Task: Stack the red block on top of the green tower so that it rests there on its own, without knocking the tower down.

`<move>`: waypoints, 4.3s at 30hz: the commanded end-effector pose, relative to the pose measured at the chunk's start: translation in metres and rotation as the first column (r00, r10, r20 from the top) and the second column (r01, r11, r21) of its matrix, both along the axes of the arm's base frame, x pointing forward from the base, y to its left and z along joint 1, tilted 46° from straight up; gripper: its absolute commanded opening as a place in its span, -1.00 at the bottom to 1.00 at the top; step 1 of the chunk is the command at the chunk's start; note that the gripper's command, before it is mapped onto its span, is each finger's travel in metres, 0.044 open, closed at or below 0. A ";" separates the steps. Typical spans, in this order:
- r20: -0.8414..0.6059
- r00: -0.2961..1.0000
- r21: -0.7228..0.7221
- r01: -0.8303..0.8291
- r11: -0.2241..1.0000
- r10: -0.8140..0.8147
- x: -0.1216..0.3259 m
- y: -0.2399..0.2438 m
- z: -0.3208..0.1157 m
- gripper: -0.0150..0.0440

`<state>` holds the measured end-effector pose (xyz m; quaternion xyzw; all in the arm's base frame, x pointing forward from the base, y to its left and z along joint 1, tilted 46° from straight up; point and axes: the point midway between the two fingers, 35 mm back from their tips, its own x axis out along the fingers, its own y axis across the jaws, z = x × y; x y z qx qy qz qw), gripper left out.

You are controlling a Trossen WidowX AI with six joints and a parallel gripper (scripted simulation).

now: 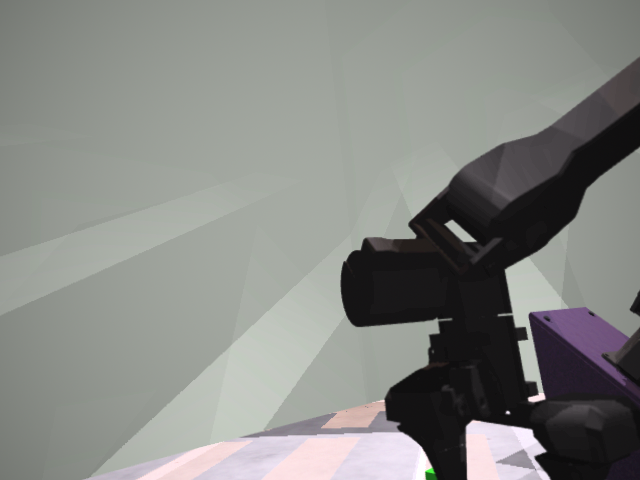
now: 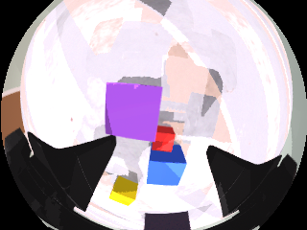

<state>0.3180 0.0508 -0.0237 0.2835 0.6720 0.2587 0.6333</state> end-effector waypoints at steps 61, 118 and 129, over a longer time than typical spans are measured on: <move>-0.010 1.000 0.004 0.003 1.000 -0.003 -0.001 -0.017 0.016 -0.49; -0.011 1.000 -0.004 0.003 1.000 -0.003 -0.062 -0.119 -0.050 -0.49; -0.011 1.000 -0.003 0.003 1.000 -0.003 -0.062 -0.097 -0.073 -0.49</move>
